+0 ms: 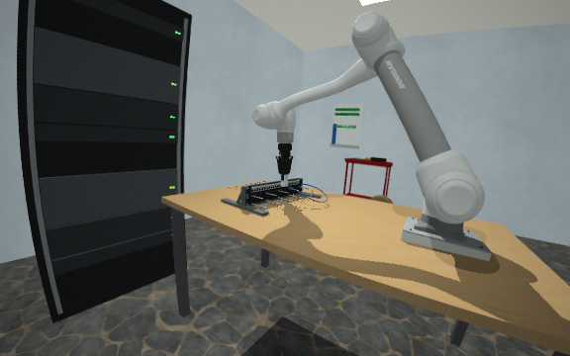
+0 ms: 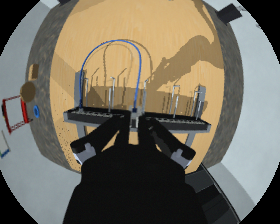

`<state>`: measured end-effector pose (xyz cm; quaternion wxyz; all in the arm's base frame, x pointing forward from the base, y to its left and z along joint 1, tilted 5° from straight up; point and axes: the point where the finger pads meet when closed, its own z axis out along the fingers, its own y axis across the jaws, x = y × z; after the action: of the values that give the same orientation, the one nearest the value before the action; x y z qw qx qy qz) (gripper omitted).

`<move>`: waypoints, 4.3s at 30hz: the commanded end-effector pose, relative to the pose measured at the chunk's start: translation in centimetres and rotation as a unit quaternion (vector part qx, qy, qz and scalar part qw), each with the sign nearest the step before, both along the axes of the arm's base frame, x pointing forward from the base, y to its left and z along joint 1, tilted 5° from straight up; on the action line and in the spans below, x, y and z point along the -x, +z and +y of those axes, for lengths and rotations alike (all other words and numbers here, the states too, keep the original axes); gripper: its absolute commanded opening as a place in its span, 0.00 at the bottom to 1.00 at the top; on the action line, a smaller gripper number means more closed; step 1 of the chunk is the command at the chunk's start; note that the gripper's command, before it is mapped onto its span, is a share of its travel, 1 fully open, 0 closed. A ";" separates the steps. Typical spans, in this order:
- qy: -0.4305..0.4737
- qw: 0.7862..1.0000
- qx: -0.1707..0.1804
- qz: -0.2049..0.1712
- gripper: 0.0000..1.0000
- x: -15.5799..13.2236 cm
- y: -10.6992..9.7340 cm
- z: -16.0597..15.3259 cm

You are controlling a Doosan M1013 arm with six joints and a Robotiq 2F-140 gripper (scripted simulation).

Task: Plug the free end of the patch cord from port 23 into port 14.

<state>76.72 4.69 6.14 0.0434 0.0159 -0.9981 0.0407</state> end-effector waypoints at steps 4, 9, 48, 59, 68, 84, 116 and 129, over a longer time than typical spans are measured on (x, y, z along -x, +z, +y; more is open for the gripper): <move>-0.004 1.000 0.001 -0.001 0.00 0.2 0.1 -0.2; -0.004 1.000 0.001 -0.001 0.00 0.2 0.1 -0.2; -0.004 1.000 0.001 -0.001 0.22 0.2 0.1 -0.2; -0.004 1.000 0.001 -0.001 0.22 0.2 0.1 -0.2; -0.004 1.000 0.001 -0.001 0.22 0.2 0.1 -0.2; -0.004 1.000 0.001 -0.001 0.22 0.2 0.1 -0.2; -0.004 1.000 0.001 -0.001 0.22 0.0 6.4 0.3; -0.004 1.000 0.001 -0.001 0.22 0.0 8.0 0.4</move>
<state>76.83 4.78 13.80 0.0416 0.0124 -0.9981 0.0430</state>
